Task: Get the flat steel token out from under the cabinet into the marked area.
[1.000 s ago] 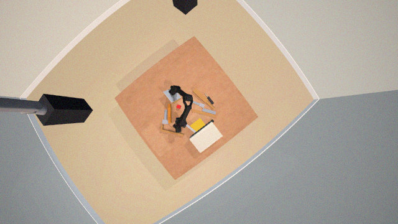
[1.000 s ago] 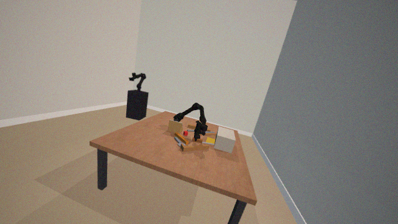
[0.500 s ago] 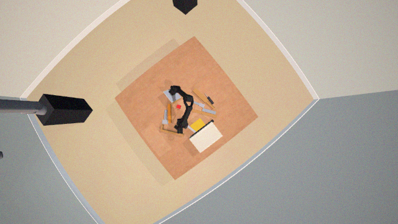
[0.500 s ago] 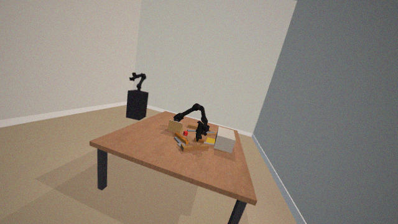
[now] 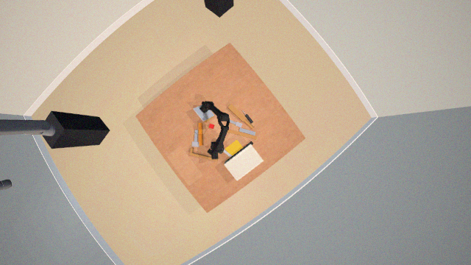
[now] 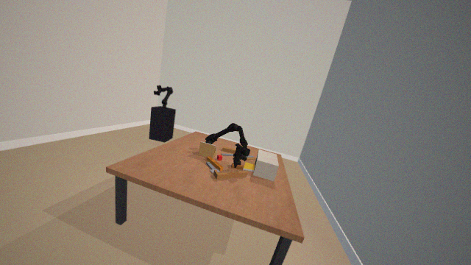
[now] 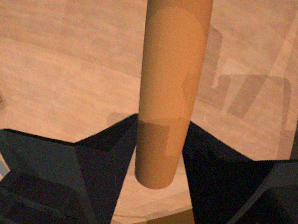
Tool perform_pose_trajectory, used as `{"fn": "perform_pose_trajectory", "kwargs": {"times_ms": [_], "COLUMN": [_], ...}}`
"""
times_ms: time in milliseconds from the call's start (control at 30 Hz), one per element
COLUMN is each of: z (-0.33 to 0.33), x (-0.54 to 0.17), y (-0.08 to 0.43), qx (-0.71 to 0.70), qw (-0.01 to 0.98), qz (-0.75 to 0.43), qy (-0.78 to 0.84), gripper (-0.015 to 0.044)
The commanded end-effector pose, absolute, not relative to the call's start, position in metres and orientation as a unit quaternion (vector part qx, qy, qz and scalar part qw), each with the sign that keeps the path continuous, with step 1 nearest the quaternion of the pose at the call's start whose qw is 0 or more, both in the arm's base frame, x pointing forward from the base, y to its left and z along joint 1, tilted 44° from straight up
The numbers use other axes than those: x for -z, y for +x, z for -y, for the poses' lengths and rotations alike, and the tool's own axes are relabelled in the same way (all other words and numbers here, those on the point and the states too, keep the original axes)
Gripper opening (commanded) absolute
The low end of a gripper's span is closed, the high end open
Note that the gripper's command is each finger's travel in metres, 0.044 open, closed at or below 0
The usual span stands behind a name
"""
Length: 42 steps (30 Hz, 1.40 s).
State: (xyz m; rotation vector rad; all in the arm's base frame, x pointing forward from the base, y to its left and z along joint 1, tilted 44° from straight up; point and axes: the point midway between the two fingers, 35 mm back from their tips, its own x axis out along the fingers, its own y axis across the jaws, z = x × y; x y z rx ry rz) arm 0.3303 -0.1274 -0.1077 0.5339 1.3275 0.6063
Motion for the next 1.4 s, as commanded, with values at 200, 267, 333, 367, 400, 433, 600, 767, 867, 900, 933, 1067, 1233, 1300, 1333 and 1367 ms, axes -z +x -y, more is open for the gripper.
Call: {"fn": "perform_pose_trajectory", "kwargs": {"times_ms": [200, 267, 333, 367, 400, 433, 600, 767, 867, 900, 933, 1067, 1233, 1300, 1333, 1367], "z": [0.128, 0.128, 0.128, 0.128, 0.128, 0.128, 0.128, 0.129, 0.129, 0.129, 0.129, 0.129, 0.129, 0.129, 0.129, 0.129], "x": [0.105, 0.105, 0.105, 0.104, 0.104, 0.104, 0.103, 0.102, 0.102, 0.102, 0.102, 0.101, 0.100, 0.100, 0.100, 0.099], "y": [0.343, 0.345, 0.348, 0.349, 0.350, 0.351, 0.356, 0.361, 0.364, 0.365, 0.366, 0.370, 0.374, 0.376, 0.377, 0.378], "qx": [-0.273, -0.273, -0.273, -0.273, -0.273, -0.273, -0.273, -0.274, -0.274, -0.274, -0.274, -0.274, -0.274, -0.274, -0.274, -0.274], "qw": [0.715, 0.715, 0.715, 0.715, 0.715, 0.715, 0.715, 0.715, 0.715, 0.715, 0.715, 0.715, 0.715, 0.715, 0.715, 0.715], "qz": [-0.598, -0.598, -0.597, -0.597, -0.597, -0.597, -0.597, -0.597, -0.597, -0.597, -0.597, -0.597, -0.597, -0.597, -0.597, -0.597], "qy": [0.240, 0.240, 0.240, 0.240, 0.240, 0.240, 0.240, 0.240, 0.240, 0.240, 0.240, 0.240, 0.240, 0.240, 0.240, 0.240], "gripper": [0.0000, 0.0000, 0.0000, 0.0000, 0.0000, 0.0000, 0.0000, 0.0000, 0.0000, 0.0000, 0.0000, 0.0000, 0.0000, 0.0000, 0.0000, 0.0000]}}
